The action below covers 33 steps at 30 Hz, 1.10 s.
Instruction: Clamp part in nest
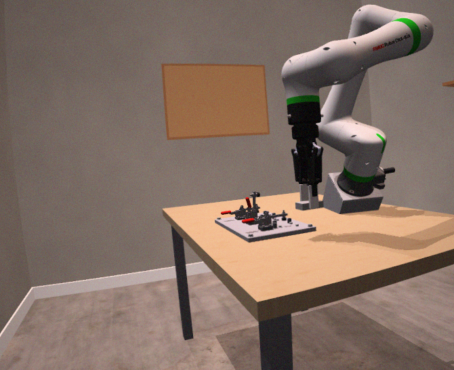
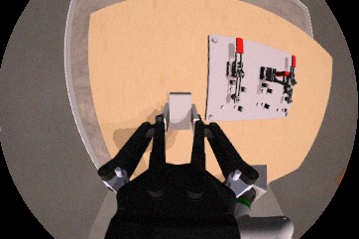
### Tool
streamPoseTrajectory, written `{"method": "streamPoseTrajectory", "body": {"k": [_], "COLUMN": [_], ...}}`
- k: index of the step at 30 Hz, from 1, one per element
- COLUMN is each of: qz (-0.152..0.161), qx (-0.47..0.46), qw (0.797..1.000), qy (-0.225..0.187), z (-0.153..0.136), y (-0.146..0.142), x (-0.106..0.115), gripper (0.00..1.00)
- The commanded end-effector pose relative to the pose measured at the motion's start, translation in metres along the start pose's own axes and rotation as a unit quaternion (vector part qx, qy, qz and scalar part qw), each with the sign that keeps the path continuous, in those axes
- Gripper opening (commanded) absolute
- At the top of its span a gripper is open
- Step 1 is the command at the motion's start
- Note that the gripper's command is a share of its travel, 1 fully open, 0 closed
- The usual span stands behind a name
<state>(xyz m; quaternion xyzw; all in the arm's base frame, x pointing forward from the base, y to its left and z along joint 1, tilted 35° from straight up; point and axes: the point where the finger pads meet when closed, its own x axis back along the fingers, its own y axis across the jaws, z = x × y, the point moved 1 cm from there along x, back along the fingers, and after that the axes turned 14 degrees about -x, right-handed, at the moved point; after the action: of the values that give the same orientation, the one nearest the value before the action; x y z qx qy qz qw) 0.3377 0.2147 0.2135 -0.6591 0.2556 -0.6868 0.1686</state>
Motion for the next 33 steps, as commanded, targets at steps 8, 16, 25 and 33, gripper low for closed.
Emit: {"method": "streamPoseTrajectory", "body": {"k": [8, 16, 25, 33], "qz": [0.000, 0.000, 0.000, 0.000], "qx": [0.000, 0.000, 0.000, 0.000], "qw": [1.000, 1.000, 1.000, 1.000], "qy": [0.000, 0.000, 0.000, 0.000], "z": [0.009, 0.022, 0.036, 0.050], "y": [0.033, 0.084, 0.137, 0.192], "x": [-0.001, -0.003, -0.005, -0.008], "gripper": [0.00, 0.00, 0.00, 0.00]}}
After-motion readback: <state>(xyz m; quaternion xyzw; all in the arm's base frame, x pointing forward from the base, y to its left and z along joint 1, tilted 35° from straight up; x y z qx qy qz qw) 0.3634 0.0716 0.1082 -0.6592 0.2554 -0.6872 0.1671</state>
